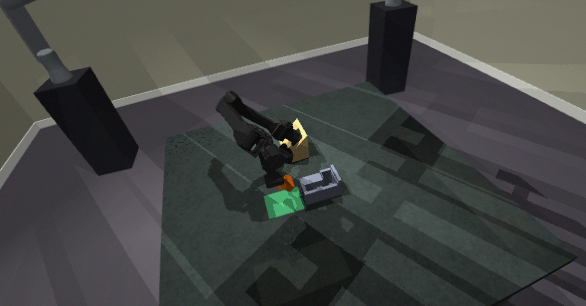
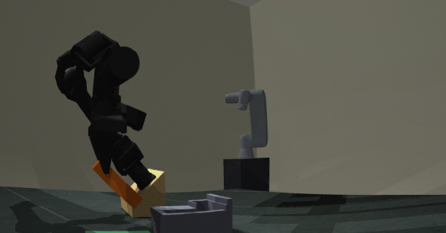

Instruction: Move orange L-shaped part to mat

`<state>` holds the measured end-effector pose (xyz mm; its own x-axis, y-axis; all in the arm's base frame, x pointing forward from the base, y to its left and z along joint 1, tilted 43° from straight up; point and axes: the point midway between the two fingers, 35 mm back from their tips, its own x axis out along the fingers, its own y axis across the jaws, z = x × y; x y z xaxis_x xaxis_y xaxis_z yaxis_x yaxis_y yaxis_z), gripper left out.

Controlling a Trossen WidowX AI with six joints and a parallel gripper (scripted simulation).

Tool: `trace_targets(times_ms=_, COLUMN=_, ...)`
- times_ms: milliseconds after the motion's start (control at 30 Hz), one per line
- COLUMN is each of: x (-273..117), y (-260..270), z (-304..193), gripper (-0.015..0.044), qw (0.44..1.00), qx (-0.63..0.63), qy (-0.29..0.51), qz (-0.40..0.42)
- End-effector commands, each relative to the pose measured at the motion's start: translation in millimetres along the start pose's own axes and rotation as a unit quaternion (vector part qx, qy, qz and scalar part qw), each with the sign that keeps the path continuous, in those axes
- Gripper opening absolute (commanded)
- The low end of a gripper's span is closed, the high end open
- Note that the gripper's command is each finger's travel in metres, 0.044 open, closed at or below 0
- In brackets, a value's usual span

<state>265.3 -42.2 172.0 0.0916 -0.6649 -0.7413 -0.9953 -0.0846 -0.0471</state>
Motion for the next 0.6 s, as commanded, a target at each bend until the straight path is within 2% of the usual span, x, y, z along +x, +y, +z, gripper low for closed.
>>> trace_targets(times_ms=0, x=7, y=1, z=-1, gripper=0.0000, qw=1.000, qx=-0.004, qy=0.002, qz=0.001)
trace_targets(times_ms=567, x=33, y=1, z=-1, gripper=0.0000, qw=1.000, qx=-0.003, qy=0.003, qz=0.001)
